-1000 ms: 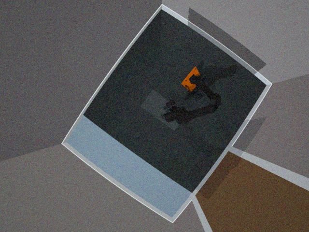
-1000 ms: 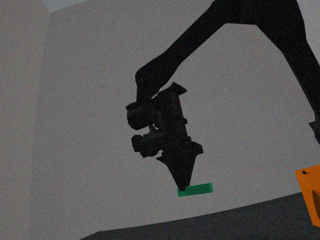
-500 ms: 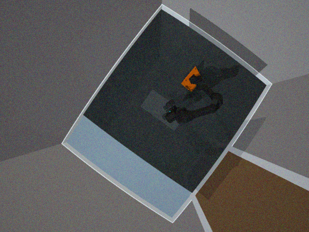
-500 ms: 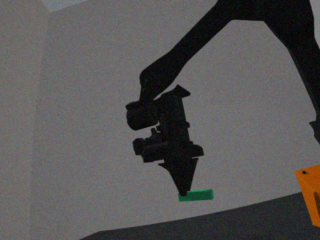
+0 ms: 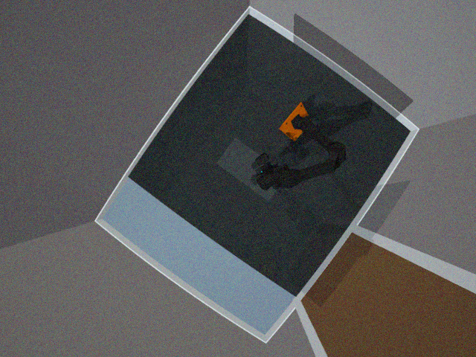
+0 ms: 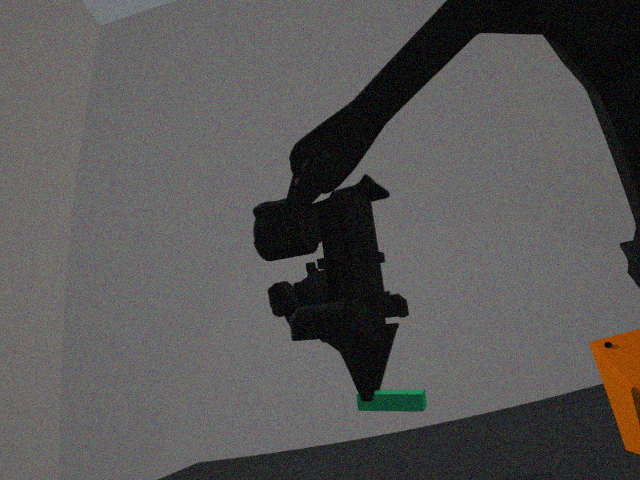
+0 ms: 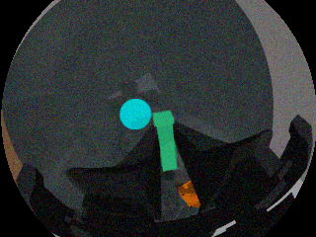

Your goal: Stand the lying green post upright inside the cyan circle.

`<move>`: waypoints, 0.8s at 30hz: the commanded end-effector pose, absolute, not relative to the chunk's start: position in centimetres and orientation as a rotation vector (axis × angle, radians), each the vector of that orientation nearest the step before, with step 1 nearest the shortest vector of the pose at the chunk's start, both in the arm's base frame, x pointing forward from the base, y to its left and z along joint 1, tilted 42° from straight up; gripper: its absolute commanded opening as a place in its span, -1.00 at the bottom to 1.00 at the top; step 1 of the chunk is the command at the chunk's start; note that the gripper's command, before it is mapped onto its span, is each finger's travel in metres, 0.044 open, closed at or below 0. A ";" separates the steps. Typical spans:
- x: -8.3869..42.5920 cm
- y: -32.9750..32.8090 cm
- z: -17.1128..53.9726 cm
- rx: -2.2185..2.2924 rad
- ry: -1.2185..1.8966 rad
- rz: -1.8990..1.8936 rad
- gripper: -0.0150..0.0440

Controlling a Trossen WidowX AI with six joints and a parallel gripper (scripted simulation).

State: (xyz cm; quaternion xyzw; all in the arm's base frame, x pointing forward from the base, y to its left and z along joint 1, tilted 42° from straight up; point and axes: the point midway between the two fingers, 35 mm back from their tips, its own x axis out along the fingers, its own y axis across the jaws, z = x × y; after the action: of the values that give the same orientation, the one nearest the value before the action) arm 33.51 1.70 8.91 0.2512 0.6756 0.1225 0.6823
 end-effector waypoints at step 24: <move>33.7 1.9 7.7 0.478 1.398 0.167 -0.42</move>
State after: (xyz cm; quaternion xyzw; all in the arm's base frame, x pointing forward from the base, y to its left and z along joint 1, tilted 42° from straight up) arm 33.78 1.94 7.70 0.2218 0.6434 0.0845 0.7278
